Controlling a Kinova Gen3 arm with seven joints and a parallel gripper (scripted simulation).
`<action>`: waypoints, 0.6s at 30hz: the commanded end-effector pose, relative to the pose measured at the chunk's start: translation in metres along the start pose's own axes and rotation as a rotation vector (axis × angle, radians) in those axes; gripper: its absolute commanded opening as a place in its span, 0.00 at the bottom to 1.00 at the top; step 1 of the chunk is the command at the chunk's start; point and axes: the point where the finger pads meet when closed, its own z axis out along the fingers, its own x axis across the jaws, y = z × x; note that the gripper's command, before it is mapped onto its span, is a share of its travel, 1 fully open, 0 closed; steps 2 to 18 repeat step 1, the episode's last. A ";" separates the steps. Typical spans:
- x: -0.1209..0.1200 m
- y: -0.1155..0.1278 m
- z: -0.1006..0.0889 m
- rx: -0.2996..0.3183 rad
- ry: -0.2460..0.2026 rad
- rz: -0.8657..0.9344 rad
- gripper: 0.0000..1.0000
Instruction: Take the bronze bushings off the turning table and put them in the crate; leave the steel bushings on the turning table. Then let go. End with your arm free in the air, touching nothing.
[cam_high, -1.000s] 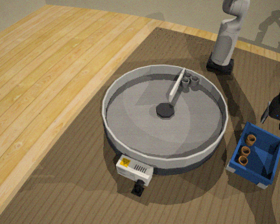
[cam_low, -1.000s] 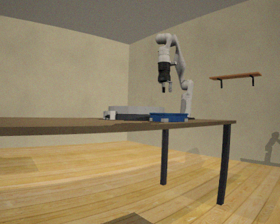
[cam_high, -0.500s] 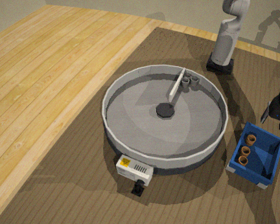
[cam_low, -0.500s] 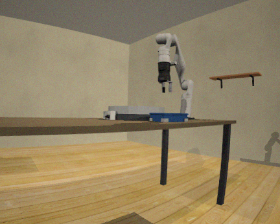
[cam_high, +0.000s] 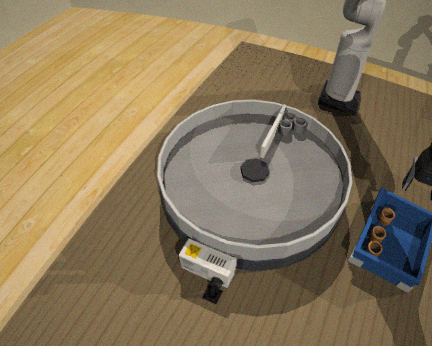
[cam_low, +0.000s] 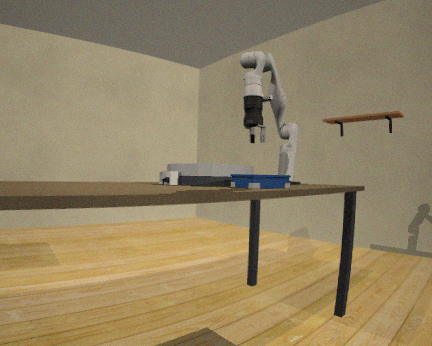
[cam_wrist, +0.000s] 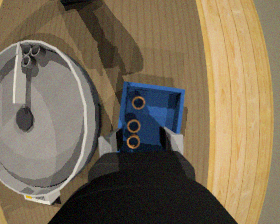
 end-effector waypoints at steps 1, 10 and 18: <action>0.000 0.000 -0.001 -0.002 0.001 0.000 1.00; 0.000 0.000 -0.001 -0.002 0.001 0.000 1.00; 0.000 0.000 -0.001 -0.002 0.001 0.000 1.00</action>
